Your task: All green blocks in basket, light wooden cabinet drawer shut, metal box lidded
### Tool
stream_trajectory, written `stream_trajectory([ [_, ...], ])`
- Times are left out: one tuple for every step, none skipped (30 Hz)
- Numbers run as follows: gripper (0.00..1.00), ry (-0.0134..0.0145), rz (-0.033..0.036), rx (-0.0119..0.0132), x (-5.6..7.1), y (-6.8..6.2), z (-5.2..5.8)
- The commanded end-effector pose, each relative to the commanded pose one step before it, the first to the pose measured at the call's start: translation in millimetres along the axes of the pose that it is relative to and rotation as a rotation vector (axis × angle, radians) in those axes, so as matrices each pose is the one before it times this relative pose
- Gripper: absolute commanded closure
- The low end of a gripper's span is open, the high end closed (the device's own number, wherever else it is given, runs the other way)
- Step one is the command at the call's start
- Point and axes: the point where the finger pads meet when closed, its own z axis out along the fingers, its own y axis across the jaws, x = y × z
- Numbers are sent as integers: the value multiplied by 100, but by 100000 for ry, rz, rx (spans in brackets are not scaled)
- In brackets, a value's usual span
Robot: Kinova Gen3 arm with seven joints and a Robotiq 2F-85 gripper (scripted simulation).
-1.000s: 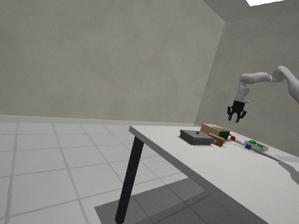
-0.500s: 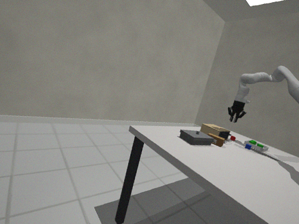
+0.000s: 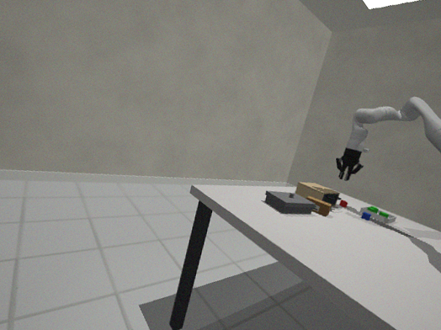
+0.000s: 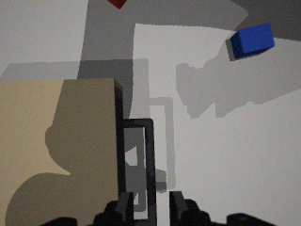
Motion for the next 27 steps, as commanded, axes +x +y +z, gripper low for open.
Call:
stream_trajectory([
  [70,405,-905,395,-18,-132,-87],
  [70,0,0,0,0,0,0],
  [70,0,0,0,0,0,0],
  [70,0,0,0,0,0,0],
  [70,0,0,0,0,0,0],
  [70,0,0,0,0,0,0],
  [70,0,0,0,0,0,0],
  [70,0,0,0,0,0,0],
  [70,1,-2,-1,0,1,3],
  [70,3,-6,-3,1,3,8],
  [70,7,-12,-6,2,5,15],
  [70,10,-18,-9,2,9,24],
  [70,15,-27,-13,3,12,34],
  [70,20,-36,-18,5,17,46],
  [70,26,-46,-23,6,21,59],
  [70,31,-57,-28,7,27,73],
  [70,37,-68,-34,9,32,88],
  [70,40,-74,-37,9,35,102],
  [70,31,-61,-31,7,28,112],
  [70,14,-26,-13,2,12,119],
  [70,3,-9,-4,0,3,129],
  [70,0,0,0,0,0,0],
  [70,0,0,0,0,0,0],
  [70,-96,166,85,-25,-83,106],
  [70,51,-97,-49,12,47,173],
  [70,53,-98,-49,12,47,187],
  [70,25,-52,-26,5,25,190],
])
